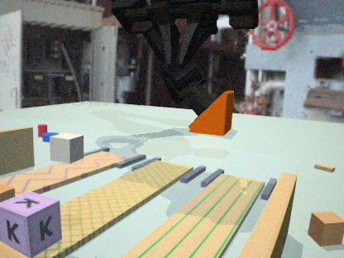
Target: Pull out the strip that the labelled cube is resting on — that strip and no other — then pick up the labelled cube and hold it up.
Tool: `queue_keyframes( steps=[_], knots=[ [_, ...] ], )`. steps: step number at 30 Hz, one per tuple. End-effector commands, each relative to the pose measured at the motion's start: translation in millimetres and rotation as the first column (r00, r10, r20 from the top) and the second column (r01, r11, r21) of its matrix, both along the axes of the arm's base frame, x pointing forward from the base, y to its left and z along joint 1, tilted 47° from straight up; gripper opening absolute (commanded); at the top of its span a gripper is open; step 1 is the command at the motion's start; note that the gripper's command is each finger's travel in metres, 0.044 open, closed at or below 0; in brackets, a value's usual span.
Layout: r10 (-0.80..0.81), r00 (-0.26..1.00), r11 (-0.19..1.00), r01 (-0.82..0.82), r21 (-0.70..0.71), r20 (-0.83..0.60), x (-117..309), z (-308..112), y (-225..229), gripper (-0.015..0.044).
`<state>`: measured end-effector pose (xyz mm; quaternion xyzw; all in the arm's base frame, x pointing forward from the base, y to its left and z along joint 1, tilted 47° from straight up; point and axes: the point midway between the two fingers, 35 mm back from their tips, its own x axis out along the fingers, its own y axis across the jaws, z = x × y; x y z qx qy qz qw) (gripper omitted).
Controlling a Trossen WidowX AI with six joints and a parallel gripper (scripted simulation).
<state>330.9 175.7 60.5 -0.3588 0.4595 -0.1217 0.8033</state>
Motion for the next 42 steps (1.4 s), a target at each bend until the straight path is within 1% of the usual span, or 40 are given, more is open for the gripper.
queue_keyframes(
  steps=[1, 3, 5, 16, 42],
  knots=[
    [-0.260, 0.954, 0.965, 0.255, -0.057, -0.150, 14, -28, -24, 0.0000],
    [-0.353, 0.917, 0.936, 0.342, -0.089, -0.188, 16, -34, -34, 0.0000],
    [-0.386, 0.900, 0.922, 0.373, -0.103, -0.200, 17, -34, -39, 0.0000],
    [-0.386, 0.900, 0.922, 0.373, -0.103, -0.200, 17, -36, -41, 0.0000],
    [-0.386, 0.901, 0.922, 0.372, -0.103, -0.199, 26, -64, -72, 0.0000]
  ],
)
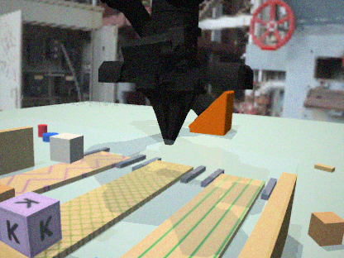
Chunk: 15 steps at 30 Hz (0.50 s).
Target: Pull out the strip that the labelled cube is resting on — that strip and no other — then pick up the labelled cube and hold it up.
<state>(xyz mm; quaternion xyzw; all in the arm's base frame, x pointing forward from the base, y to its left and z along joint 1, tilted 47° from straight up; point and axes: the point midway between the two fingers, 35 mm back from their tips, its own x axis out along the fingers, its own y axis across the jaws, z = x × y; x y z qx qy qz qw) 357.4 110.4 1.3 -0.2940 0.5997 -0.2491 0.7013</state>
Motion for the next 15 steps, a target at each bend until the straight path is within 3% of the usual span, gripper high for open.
queue_keyframes(
  steps=[1, 15],
  knots=[
    [0.002, 1.000, 1.000, -0.002, -0.009, -0.007, -1, -6, -8, 0.0000],
    [0.001, 1.000, 1.000, -0.001, -0.012, -0.007, 2, -19, -26, 0.0000]
  ],
)
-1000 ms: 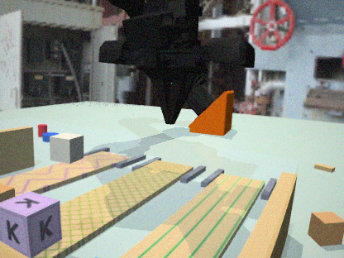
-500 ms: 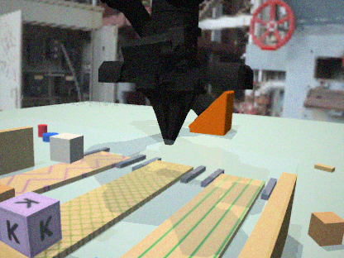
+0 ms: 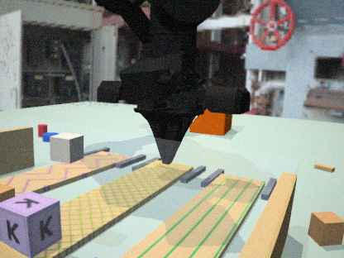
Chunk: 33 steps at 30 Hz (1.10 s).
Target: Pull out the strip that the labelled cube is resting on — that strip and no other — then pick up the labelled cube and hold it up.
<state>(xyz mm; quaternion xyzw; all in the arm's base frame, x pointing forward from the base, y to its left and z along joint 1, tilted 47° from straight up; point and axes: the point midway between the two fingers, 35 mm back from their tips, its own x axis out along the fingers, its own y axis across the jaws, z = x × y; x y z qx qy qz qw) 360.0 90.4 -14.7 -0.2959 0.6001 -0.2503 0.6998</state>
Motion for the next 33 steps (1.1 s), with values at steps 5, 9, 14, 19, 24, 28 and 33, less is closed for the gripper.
queue_keyframes(
  steps=[5, 9, 14, 19, 24, 28, 33],
  knots=[
    [0.001, 1.000, 1.000, -0.001, -0.007, -0.004, -0.9, -3.7, -7.2, 0.0000],
    [0.001, 1.000, 1.000, -0.001, -0.007, -0.004, -0.9, -3.7, -7.2, 0.0000],
    [0.001, 1.000, 1.000, -0.001, -0.007, -0.004, -0.9, -3.8, -7.3, 0.0000],
    [0.001, 1.000, 1.000, -0.001, -0.007, -0.004, -0.8, -4.0, -7.6, 0.0000],
    [0.001, 1.000, 1.000, -0.001, -0.007, -0.004, -0.8, -4.0, -7.6, 0.0000],
    [0.001, 1.000, 1.000, -0.001, -0.007, -0.004, -0.8, -4.3, -7.8, 0.0000],
    [0.001, 1.000, 1.000, -0.001, -0.007, -0.004, -0.7, -4.6, -8.1, 0.0000]
  ],
)
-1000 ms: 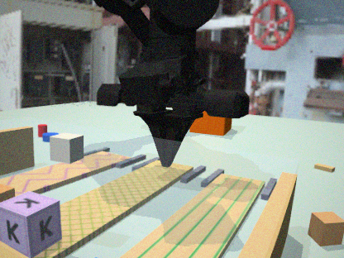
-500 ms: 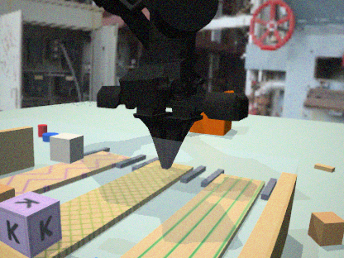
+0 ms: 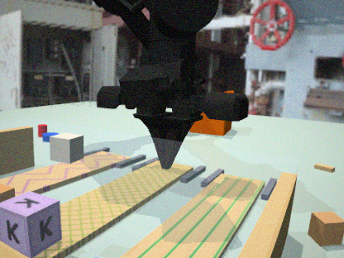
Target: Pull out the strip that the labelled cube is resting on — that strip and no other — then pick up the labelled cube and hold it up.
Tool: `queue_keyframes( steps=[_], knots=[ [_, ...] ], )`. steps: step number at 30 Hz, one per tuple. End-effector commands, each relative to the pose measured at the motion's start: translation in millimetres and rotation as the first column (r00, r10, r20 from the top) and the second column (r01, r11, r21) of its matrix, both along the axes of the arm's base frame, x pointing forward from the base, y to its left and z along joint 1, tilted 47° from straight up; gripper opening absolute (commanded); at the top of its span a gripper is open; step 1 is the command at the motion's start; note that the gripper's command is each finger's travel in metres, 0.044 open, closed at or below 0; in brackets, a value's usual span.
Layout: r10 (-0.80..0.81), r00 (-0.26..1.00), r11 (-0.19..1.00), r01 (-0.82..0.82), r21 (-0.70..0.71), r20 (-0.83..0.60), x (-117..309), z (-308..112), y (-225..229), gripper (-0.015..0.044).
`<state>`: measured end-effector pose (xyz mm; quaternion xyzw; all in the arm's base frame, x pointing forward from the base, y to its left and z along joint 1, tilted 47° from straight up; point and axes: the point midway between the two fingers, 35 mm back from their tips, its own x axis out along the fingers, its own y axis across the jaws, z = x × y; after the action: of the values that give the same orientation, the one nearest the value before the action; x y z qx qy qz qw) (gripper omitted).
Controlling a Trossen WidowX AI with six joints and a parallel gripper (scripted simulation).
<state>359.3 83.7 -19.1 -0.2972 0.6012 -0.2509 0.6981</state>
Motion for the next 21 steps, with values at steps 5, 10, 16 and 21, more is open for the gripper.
queue_keyframes(
  steps=[5, 10, 16, 21],
  knots=[
    [0.002, 1.000, 1.000, -0.002, -0.004, 0.000, 0.1, -0.6, -1.8, 0.0000],
    [0.002, 1.000, 1.000, -0.002, -0.004, 0.000, 0.2, -0.9, -2.2, 0.0000],
    [0.002, 1.000, 1.000, -0.002, -0.004, 0.000, 0.5, -1.4, -2.5, 0.0000],
    [0.002, 1.000, 1.000, -0.002, -0.004, 0.000, 0.9, -1.8, -2.8, 0.0000]
  ],
)
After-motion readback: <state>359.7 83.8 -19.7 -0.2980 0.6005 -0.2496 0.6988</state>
